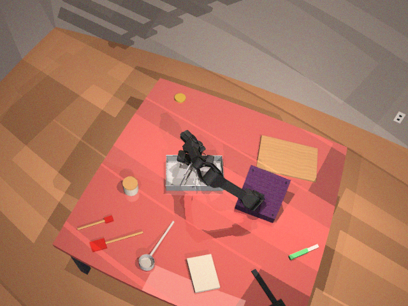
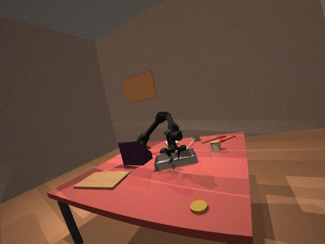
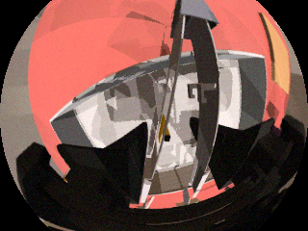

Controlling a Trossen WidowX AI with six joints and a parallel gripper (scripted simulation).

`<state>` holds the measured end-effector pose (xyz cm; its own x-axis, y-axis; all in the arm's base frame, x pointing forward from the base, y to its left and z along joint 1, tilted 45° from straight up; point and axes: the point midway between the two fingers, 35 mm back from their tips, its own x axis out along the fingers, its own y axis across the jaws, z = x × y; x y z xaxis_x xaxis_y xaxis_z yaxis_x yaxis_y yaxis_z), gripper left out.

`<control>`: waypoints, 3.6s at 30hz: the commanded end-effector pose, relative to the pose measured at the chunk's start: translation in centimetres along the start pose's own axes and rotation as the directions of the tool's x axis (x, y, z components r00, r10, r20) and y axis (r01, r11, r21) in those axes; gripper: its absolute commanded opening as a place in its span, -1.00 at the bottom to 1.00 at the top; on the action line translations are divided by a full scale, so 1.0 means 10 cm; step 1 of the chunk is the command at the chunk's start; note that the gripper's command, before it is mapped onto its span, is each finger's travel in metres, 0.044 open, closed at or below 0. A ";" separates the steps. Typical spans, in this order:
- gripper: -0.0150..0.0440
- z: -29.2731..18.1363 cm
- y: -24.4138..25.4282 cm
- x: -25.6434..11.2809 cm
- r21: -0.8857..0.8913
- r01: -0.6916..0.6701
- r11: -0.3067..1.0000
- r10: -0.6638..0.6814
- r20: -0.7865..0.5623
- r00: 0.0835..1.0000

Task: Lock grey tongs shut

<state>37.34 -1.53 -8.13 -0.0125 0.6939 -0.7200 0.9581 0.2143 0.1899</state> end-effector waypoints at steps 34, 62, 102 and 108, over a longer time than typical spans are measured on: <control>-0.80 0.00 0.00 0.00 -0.001 0.001 1.000 -0.001 0.000 1.000; -1.00 0.01 0.00 -1.31 0.006 0.004 1.000 -0.004 -0.002 1.000; -1.00 1.77 -1.82 -1.41 -0.693 0.025 0.721 -0.014 0.021 1.000; -1.00 1.91 -2.08 -1.36 -0.764 0.019 0.645 -0.012 0.014 1.000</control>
<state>23.79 -28.01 -14.39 -0.0162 0.6832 -0.7301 0.4441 0.6591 0.6069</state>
